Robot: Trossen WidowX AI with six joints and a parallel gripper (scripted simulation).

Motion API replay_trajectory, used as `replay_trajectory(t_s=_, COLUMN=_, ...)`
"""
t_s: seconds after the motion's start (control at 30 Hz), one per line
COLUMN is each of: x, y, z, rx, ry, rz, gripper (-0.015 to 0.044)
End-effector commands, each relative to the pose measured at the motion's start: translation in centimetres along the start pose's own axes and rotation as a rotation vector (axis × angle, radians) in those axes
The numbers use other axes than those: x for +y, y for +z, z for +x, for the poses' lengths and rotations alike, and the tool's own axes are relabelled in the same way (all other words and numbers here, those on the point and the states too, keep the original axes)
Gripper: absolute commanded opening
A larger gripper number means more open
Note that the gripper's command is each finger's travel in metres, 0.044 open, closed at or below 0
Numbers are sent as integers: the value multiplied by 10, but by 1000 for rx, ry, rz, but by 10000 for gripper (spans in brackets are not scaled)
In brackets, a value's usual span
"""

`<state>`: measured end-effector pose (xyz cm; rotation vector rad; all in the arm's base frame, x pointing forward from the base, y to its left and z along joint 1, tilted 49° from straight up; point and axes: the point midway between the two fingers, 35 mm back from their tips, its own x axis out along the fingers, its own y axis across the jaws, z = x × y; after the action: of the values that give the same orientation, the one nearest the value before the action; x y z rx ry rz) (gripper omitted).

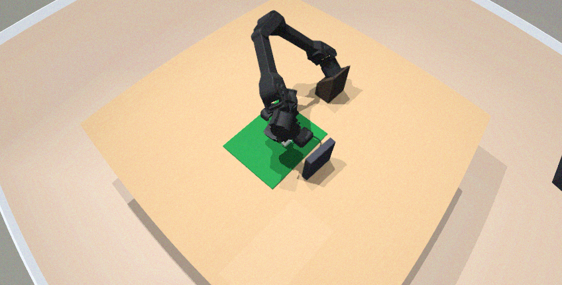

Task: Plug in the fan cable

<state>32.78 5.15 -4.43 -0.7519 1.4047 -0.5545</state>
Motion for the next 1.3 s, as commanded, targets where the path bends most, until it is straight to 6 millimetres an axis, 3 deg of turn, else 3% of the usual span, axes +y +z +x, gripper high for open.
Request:
replay_trajectory(t_s=0.0, x=0, y=1, z=-1, rx=-4, ry=-1, rz=-3, gripper=0)
replay_trajectory(t_s=1.27, x=0, y=0, z=5, rx=-4, ry=-2, rz=-4, gripper=0)
